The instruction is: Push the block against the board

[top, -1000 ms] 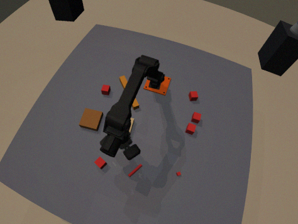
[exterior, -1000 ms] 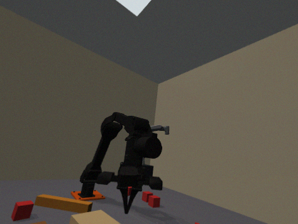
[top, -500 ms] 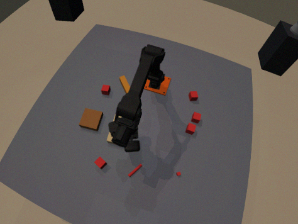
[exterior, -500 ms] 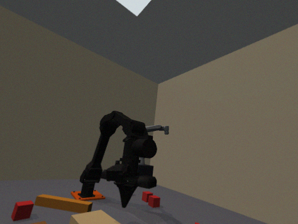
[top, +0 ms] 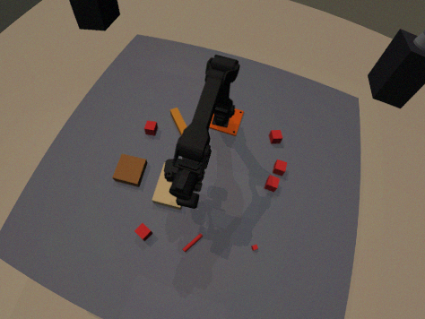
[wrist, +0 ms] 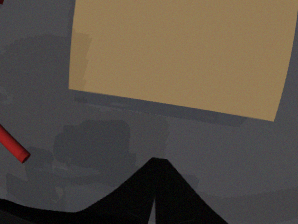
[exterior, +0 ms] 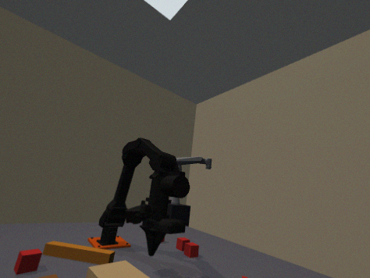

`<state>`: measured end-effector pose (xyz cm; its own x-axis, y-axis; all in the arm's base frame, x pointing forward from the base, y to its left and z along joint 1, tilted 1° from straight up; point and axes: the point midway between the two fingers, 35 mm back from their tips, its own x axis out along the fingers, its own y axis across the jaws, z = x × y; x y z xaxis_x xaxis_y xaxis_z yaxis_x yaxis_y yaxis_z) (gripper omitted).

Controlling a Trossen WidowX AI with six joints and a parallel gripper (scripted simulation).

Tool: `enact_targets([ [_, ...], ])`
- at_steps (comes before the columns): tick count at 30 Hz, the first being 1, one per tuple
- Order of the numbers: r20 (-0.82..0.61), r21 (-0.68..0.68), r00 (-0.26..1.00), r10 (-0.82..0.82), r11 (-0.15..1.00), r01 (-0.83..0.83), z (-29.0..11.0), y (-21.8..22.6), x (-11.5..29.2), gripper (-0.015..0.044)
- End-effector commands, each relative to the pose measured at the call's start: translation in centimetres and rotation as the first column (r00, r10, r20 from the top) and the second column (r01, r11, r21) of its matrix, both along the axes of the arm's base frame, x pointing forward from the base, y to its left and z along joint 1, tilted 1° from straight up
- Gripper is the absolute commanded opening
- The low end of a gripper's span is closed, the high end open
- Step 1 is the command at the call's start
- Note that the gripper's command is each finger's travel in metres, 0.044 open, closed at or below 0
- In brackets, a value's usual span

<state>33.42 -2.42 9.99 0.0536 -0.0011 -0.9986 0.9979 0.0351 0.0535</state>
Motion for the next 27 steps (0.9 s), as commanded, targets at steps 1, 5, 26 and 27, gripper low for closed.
enact_targets([
  [1, -0.009, -0.003, 1.000, -0.017, 1.000, 0.017, -2.8, 0.0, -0.1, 0.0000],
  [5, -0.009, -0.003, 1.000, -0.017, 1.000, 0.017, -5.5, 0.0, -0.2, 0.0000],
  [26, -0.009, -0.005, 1.000, -0.017, 1.000, 0.017, -5.4, -2.5, 0.1, 0.0000],
  [27, -0.009, -0.005, 1.000, -0.017, 1.000, 0.017, -5.4, -2.6, 0.1, 0.0000],
])
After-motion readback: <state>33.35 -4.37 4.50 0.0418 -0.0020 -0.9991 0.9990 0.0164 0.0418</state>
